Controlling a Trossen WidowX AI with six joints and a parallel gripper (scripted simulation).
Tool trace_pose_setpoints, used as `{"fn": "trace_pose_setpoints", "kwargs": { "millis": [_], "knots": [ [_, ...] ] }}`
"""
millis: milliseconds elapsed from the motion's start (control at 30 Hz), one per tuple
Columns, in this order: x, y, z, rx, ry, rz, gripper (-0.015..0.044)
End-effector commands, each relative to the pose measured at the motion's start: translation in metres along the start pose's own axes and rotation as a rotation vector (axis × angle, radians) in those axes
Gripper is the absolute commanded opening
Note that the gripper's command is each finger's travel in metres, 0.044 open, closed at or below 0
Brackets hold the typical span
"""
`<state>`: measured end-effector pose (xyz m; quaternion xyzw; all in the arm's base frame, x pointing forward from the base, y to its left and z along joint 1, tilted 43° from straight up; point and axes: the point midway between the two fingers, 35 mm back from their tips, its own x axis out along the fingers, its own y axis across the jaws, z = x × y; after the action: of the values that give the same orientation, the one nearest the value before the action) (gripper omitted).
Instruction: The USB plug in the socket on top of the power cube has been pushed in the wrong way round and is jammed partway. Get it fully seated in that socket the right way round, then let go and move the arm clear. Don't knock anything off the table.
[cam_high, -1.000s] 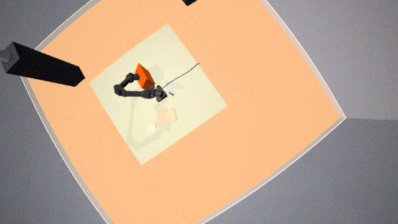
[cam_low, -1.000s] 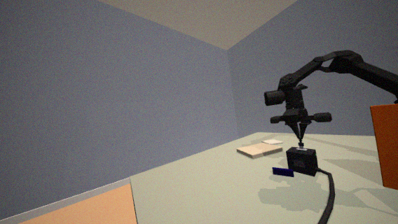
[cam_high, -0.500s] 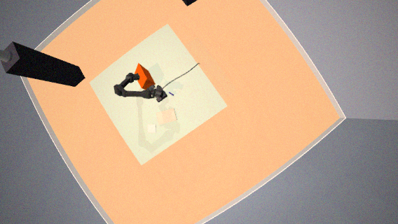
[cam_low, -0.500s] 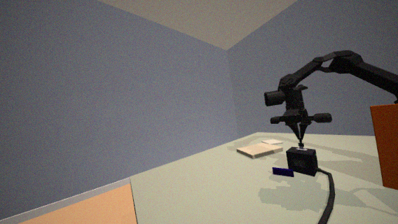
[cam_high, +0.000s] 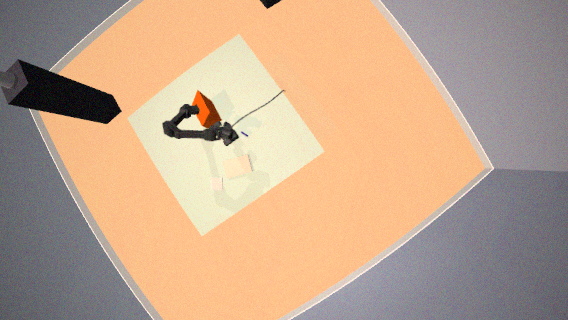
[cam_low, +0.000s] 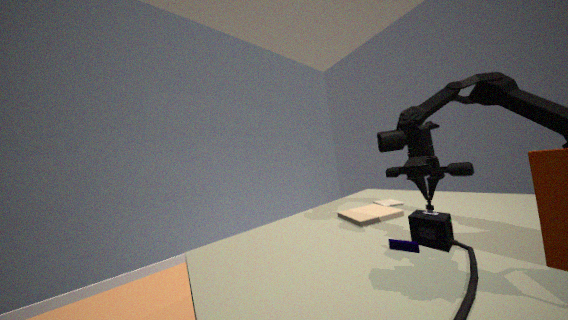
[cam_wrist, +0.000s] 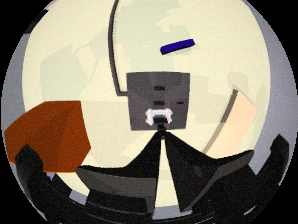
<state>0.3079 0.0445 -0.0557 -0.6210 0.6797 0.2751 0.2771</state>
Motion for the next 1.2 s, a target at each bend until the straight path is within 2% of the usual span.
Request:
{"fn": "trace_pose_setpoints", "kwargs": {
  "millis": [0,1167],
  "knots": [
    [0.0011,0.0000,-0.0003,-0.005,0.004,-0.002,0.0000],
    [0.0054,0.0000,-0.0002,-0.005,0.004,-0.002,0.0000]
  ]
}}
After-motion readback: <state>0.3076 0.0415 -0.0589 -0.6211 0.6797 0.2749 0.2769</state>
